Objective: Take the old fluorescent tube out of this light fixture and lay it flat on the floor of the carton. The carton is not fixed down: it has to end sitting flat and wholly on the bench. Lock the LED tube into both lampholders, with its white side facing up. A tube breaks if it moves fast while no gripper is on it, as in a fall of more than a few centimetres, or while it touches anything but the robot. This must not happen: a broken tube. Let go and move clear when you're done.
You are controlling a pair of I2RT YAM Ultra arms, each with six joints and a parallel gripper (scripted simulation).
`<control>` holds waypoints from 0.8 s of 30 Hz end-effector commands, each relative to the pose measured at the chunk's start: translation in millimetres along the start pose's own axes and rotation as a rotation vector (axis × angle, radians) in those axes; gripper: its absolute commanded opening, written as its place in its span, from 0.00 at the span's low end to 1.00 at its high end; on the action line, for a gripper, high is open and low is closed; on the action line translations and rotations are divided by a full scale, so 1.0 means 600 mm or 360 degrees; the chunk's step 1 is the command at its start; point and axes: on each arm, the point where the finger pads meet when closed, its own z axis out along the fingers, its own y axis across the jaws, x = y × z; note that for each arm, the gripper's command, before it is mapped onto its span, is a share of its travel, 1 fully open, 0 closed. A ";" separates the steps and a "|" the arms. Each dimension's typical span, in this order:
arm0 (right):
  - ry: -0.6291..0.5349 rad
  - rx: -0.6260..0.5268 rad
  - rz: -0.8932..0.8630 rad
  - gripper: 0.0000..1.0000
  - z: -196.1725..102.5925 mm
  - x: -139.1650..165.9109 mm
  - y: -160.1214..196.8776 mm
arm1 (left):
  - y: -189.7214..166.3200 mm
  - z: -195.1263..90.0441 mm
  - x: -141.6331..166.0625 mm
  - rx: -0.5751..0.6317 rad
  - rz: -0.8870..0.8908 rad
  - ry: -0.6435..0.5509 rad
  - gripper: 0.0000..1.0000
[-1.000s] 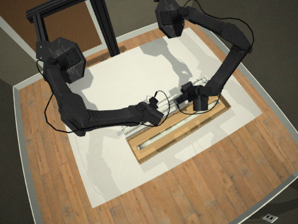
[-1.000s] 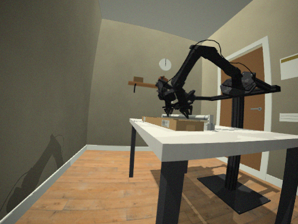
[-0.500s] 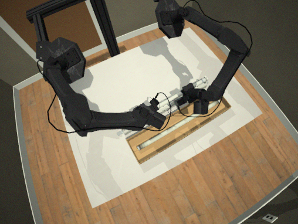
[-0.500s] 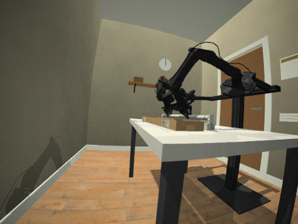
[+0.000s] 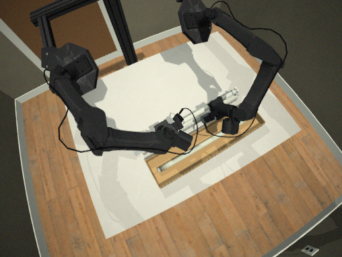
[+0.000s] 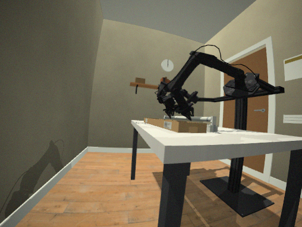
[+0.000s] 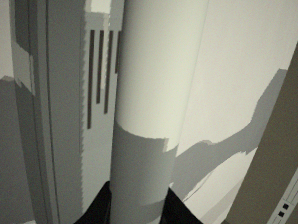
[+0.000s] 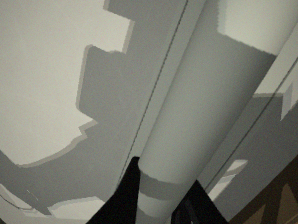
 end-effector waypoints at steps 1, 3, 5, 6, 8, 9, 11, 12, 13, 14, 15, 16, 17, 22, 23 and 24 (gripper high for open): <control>0.0000 -0.0049 0.0030 0.11 0.006 -0.002 -0.002 | 0.016 -0.009 -0.012 -0.0018 -0.0015 -0.0051 0.11; 0.0007 -0.0047 0.0025 0.11 0.003 -0.005 -0.003 | 0.015 -0.013 -0.020 -0.0016 -0.0005 -0.0051 0.11; -0.0006 -0.0062 0.0033 0.11 0.004 -0.007 -0.004 | 0.016 -0.013 -0.023 -0.0008 0.0005 -0.0056 0.11; -0.0007 -0.0068 0.0039 0.11 0.006 -0.006 -0.006 | 0.019 -0.011 -0.018 -0.0001 -0.0006 -0.0057 0.11; -0.0004 -0.0002 0.0048 0.11 -0.001 -0.014 -0.017 | 0.027 -0.018 -0.024 -0.0042 -0.0008 -0.0073 0.11; -0.0004 -0.0002 0.0048 0.11 -0.001 -0.014 -0.017 | 0.027 -0.018 -0.024 -0.0042 -0.0008 -0.0073 0.11; -0.0013 -0.0058 0.0035 0.11 0.001 -0.012 -0.008 | 0.022 -0.011 -0.022 -0.0002 -0.0016 -0.0064 0.11; -0.0013 -0.0077 0.0052 0.11 0.008 -0.005 -0.010 | 0.021 -0.013 -0.026 -0.0001 -0.0006 -0.0065 0.11; -0.0023 -0.0064 0.0045 0.11 0.003 -0.013 -0.010 | 0.021 -0.012 -0.025 0.0002 -0.0001 -0.0066 0.11; -0.0006 -0.0050 0.0049 0.11 0.003 -0.009 -0.014 | 0.024 -0.012 -0.022 0.0002 -0.0010 -0.0068 0.11; -0.0003 -0.0030 0.0042 0.11 -0.001 -0.014 -0.015 | 0.025 -0.014 -0.022 -0.0001 -0.0012 -0.0072 0.11; -0.0010 -0.0021 0.0053 0.11 -0.001 -0.016 -0.018 | 0.023 -0.013 -0.026 0.0000 -0.0004 -0.0070 0.11; -0.0012 -0.0020 0.0060 0.11 0.001 -0.015 -0.020 | 0.024 -0.015 -0.026 -0.0003 -0.0009 -0.0072 0.11; -0.0019 -0.0004 0.0067 0.11 -0.003 -0.016 -0.025 | 0.031 -0.036 -0.020 -0.0051 -0.0023 -0.0094 0.49; -0.0020 -0.0002 0.0069 0.11 -0.003 -0.016 -0.025 | 0.031 -0.036 -0.020 -0.0051 -0.0023 -0.0094 0.49; -0.0020 -0.0003 0.0068 0.11 -0.003 -0.016 -0.025 | 0.031 -0.036 -0.020 -0.0050 -0.0022 -0.0093 0.49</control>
